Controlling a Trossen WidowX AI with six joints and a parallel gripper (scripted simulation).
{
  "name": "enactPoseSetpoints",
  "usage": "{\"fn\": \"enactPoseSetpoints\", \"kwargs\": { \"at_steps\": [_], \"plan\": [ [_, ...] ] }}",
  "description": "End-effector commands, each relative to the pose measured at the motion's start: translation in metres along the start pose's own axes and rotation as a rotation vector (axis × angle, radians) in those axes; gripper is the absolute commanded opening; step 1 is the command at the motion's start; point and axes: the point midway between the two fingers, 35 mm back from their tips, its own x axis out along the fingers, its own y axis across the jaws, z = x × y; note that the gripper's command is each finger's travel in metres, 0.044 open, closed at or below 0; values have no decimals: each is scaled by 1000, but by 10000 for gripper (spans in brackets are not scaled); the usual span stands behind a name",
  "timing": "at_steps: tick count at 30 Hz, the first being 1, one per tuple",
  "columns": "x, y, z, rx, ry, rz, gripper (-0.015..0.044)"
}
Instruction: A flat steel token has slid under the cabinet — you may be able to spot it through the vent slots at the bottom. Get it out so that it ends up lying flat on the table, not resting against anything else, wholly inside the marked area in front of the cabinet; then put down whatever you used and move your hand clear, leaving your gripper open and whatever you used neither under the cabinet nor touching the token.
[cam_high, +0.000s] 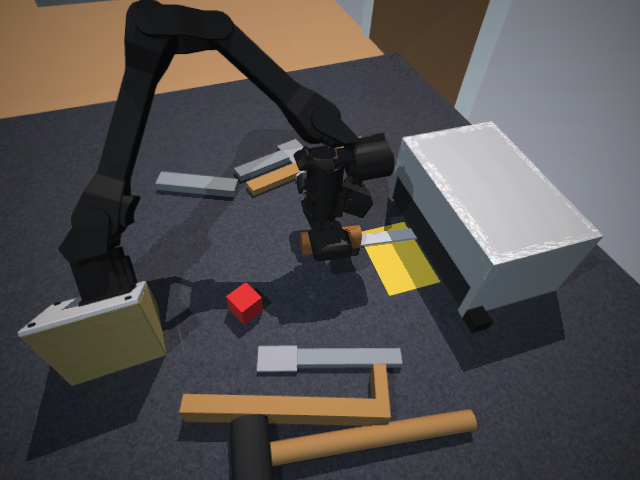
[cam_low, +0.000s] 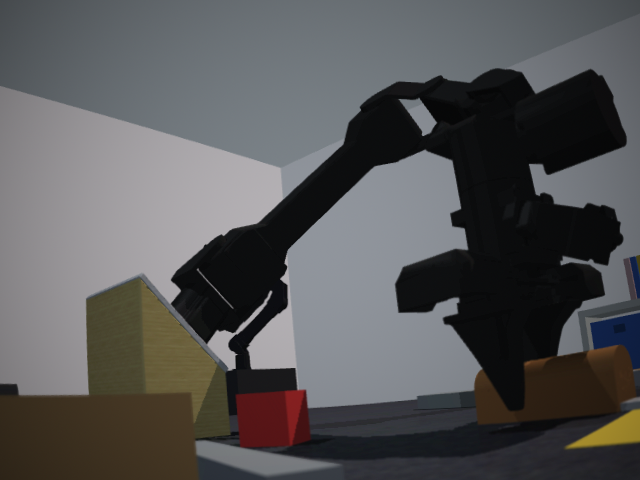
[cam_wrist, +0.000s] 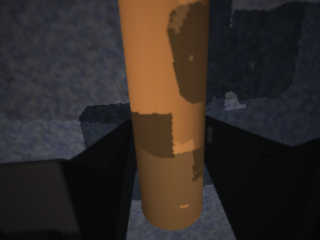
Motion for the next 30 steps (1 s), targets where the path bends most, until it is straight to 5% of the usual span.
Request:
{"fn": "enactPoseSetpoints", "kwargs": {
  "at_steps": [1,30],
  "plan": [
    [1,0,-7,6,4,-1,0],
    [1,1,-38,7,5,-1,0]
  ]
}}
